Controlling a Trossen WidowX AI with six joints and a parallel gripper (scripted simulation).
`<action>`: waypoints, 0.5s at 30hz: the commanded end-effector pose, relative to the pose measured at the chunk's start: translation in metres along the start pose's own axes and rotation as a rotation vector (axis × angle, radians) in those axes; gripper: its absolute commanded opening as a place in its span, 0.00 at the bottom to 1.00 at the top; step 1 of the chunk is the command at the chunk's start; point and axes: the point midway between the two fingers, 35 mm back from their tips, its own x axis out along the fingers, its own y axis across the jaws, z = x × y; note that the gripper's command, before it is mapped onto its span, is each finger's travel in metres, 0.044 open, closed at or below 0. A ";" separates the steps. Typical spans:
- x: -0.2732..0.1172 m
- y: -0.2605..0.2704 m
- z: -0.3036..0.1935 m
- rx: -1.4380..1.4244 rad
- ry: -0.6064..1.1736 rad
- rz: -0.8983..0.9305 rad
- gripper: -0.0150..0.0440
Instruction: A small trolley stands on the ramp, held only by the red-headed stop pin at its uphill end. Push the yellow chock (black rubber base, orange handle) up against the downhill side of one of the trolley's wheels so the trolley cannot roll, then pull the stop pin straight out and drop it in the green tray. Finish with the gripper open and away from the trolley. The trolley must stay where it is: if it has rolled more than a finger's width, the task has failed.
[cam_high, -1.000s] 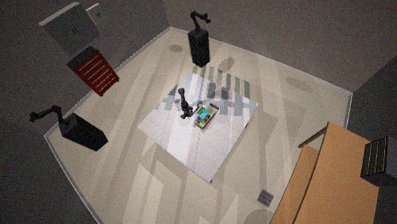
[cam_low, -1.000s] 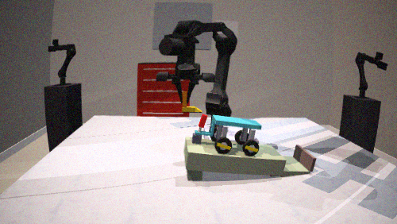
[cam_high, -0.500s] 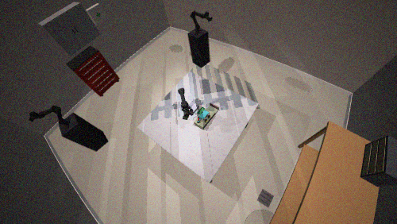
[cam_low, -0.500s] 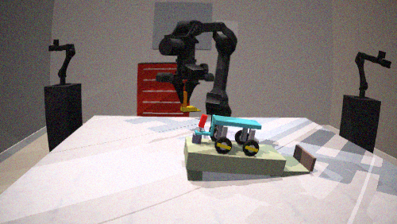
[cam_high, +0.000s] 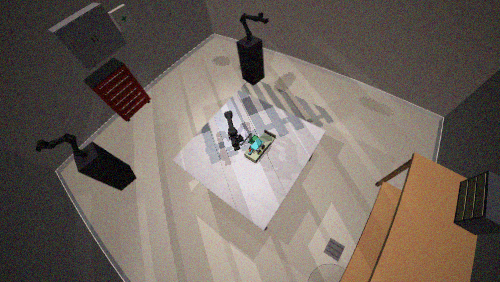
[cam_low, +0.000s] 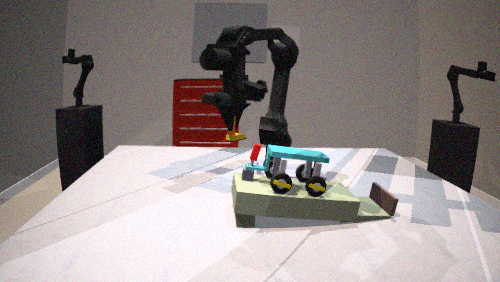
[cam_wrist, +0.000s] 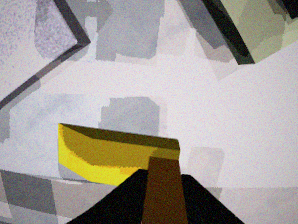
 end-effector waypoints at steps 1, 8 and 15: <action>0.000 0.000 0.000 -0.139 -0.004 0.002 0.25; 0.000 0.000 0.000 -0.374 -0.005 0.003 0.25; 0.000 0.000 0.000 -0.609 -0.007 0.004 0.25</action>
